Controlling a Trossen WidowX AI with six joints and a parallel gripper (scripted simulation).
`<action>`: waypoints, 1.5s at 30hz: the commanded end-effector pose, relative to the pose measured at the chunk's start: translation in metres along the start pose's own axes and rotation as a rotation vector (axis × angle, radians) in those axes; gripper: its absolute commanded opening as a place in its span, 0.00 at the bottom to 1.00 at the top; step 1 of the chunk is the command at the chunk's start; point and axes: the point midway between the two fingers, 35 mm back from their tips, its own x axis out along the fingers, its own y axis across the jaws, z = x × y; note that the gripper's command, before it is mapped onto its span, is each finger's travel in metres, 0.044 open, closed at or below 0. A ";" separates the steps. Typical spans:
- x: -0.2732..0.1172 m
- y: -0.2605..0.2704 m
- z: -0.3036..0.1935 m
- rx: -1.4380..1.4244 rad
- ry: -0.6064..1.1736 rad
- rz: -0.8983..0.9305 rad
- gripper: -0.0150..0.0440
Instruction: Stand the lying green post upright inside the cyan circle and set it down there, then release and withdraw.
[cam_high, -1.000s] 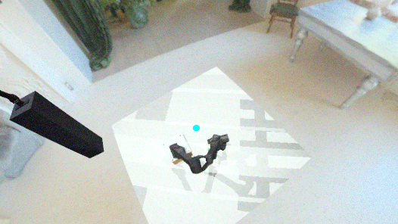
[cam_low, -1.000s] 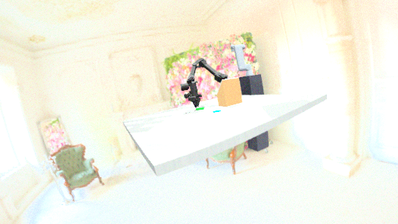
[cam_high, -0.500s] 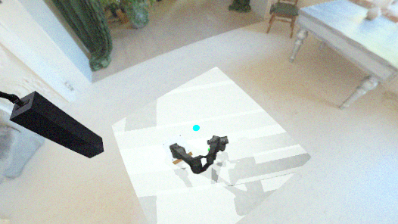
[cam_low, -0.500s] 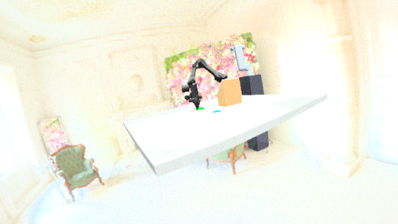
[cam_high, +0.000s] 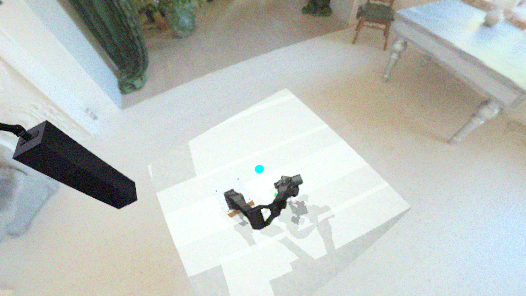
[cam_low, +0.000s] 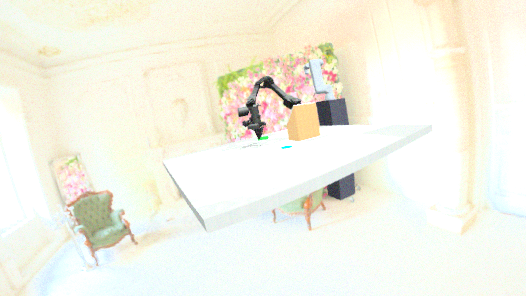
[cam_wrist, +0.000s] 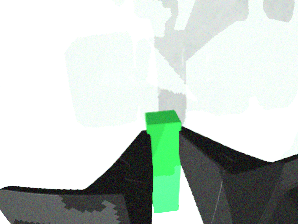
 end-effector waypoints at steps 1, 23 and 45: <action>-0.014 0.001 0.002 0.005 -0.004 0.001 0.29; -0.082 -0.005 -0.002 0.004 -0.009 -0.004 0.29; -0.089 0.046 -0.029 -0.369 0.007 0.040 0.29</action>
